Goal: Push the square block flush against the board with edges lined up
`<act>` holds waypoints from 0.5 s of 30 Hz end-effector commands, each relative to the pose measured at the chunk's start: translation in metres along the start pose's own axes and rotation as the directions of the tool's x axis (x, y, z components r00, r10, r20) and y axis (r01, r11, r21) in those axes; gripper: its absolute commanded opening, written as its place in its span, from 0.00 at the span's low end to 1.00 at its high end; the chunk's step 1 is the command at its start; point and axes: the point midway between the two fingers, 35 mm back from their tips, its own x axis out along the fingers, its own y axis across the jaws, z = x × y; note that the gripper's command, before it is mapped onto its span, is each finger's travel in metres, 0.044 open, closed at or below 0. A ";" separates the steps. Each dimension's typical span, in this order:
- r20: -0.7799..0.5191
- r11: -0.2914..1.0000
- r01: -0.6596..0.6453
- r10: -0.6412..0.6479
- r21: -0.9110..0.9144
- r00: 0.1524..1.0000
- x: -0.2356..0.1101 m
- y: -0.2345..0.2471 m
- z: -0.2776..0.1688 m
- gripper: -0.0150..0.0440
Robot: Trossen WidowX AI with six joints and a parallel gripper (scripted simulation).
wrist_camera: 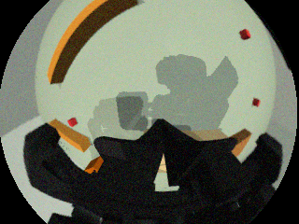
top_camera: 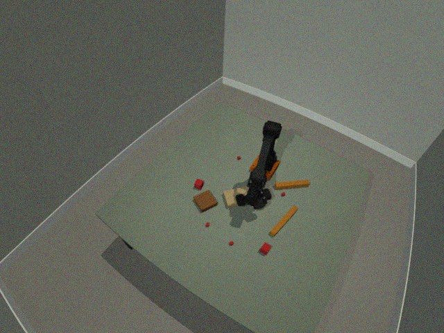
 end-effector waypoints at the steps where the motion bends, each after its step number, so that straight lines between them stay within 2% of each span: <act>1: -0.002 1.000 0.001 -0.001 -0.006 1.000 0.001 0.000 -0.004 0.25; 15: -0.003 1.000 0.001 -0.001 -0.006 1.000 0.000 -0.001 -0.018 0.25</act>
